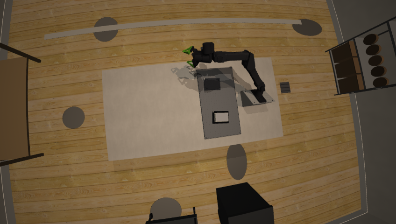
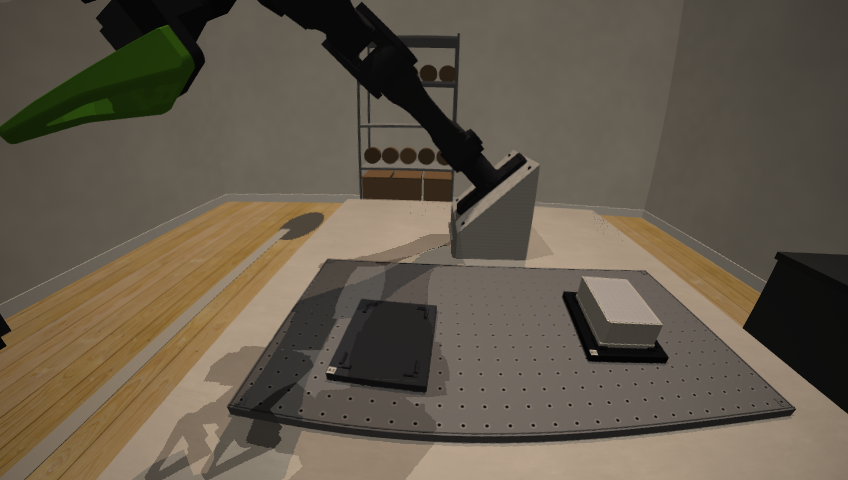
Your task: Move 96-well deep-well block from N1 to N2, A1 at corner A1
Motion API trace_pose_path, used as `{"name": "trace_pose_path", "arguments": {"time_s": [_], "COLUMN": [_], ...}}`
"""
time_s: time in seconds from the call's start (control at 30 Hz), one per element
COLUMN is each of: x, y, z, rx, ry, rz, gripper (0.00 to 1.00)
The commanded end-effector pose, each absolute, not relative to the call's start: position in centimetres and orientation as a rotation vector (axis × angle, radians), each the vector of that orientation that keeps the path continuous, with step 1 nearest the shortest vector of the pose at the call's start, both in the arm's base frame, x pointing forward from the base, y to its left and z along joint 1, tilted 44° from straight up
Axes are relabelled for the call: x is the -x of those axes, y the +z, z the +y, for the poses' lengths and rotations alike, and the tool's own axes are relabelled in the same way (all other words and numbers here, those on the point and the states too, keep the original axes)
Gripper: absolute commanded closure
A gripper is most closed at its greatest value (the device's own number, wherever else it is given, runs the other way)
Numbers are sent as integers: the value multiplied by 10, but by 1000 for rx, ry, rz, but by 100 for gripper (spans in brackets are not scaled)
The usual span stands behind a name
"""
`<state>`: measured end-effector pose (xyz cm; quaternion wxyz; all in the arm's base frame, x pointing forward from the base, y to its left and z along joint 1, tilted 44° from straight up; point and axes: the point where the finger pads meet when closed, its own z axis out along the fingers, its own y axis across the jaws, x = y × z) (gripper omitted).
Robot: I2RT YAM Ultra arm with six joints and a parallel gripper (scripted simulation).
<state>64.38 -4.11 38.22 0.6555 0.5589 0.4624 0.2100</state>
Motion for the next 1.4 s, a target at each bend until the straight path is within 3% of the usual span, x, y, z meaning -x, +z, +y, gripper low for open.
{"name": "trace_pose_path", "arguments": {"time_s": [0.0, 0.3, 0.5, 0.87, 0.97, 1.37], "x": [-651, -646, -654, -649, -650, -648], "y": [337, 353, 286, 291, 242, 213], "z": [-9, 3, 16, 31, 38, 57], "rx": [-1256, -1229, -1234, -1199, -1196, -1159], "ry": [431, 435, 332, 312, 231, 176], "rz": [1179, 1213, 1361, 1426, 1536, 1633], "gripper": [0, 0, 0, 0, 0, 0]}}
